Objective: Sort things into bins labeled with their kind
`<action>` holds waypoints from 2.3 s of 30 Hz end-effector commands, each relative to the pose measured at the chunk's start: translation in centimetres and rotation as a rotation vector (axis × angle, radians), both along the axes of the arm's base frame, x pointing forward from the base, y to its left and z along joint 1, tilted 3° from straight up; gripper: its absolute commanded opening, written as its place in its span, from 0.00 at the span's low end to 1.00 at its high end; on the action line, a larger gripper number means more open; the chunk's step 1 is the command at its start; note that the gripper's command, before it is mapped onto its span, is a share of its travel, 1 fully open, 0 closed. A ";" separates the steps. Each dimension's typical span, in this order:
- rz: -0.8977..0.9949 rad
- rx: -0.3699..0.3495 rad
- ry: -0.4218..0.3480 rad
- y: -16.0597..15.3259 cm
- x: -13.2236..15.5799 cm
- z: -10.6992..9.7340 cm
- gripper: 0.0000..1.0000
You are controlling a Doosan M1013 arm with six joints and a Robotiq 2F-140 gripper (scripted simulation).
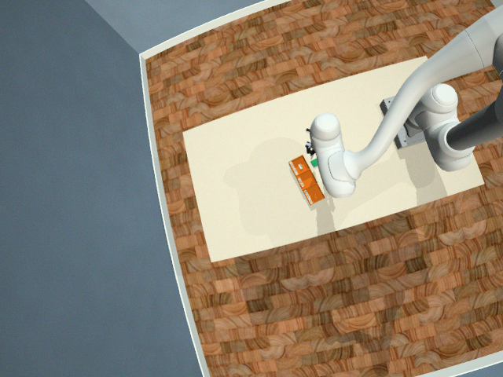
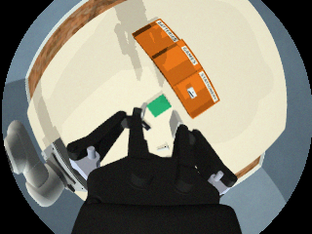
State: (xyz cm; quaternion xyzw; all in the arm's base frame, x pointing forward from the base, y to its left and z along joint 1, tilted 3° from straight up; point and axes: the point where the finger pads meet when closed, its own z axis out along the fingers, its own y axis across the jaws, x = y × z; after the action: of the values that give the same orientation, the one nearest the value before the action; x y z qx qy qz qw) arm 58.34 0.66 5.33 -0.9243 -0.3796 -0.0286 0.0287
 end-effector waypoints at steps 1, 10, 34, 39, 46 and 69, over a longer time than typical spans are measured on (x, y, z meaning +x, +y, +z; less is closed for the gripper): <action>-0.157 -0.003 0.011 0.0 0.0 0.0 0.33; -0.416 0.006 0.027 0.0 0.0 0.0 0.33; -0.689 -0.008 0.047 0.0 0.0 0.0 0.33; -0.689 -0.008 0.047 0.0 0.0 0.0 0.33; -0.689 -0.008 0.047 0.0 0.0 0.0 0.33; -0.689 -0.008 0.047 0.3 0.2 -5.8 0.33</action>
State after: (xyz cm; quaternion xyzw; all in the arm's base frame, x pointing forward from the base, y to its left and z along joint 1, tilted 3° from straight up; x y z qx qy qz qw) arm 58.44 0.88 0.63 -0.9987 -0.0445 -0.0137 0.0222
